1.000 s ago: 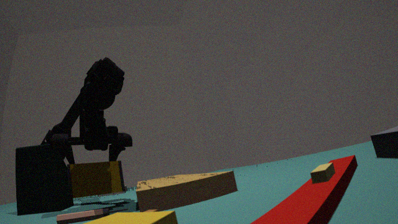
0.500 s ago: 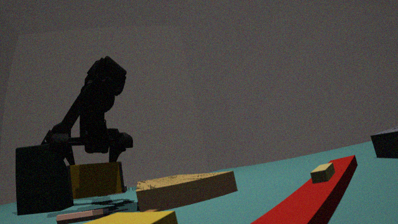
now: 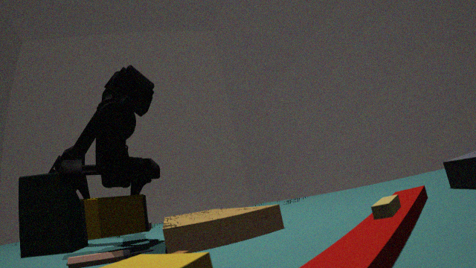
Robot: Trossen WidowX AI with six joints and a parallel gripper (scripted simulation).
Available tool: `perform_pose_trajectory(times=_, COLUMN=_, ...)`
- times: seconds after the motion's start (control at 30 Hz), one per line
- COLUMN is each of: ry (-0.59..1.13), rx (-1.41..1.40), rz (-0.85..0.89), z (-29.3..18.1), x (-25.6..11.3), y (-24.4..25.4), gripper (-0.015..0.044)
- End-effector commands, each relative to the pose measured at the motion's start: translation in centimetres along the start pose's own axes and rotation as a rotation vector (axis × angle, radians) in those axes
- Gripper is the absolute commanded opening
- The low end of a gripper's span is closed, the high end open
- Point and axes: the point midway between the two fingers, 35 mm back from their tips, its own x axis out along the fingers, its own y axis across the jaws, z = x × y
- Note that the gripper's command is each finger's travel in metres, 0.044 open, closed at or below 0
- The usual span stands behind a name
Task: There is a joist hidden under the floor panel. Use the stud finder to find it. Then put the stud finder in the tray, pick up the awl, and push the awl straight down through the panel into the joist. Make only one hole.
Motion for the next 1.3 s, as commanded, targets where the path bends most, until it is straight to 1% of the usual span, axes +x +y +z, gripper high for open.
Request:
perform_pose_trajectory(times=0.0, ry=0.016, rx=-0.004, rz=0.007, z=0.1, x=-0.1, y=0.1, gripper=0.0000)
perform_pose_trajectory(times=0.33, ry=0.035, rx=-0.001, rz=0.002, z=0.0, x=0.0, y=0.0, gripper=0.0000)
perform_pose_trajectory(times=0.6, ry=0.073, rx=-0.010, rz=0.006, z=-3.2, x=0.3, y=1.1, gripper=0.0000)
perform_pose_trajectory(times=0.83, ry=0.073, rx=-0.009, rz=0.005, z=-2.9, x=0.8, y=1.0, gripper=0.0000)
perform_pose_trajectory(times=1.1, ry=0.074, rx=-0.009, rz=0.002, z=-1.9, x=2.4, y=1.2, gripper=0.0000)
perform_pose_trajectory(times=1.27, ry=0.074, rx=-0.013, rz=-0.004, z=-1.4, x=3.3, y=0.4, gripper=0.0000)
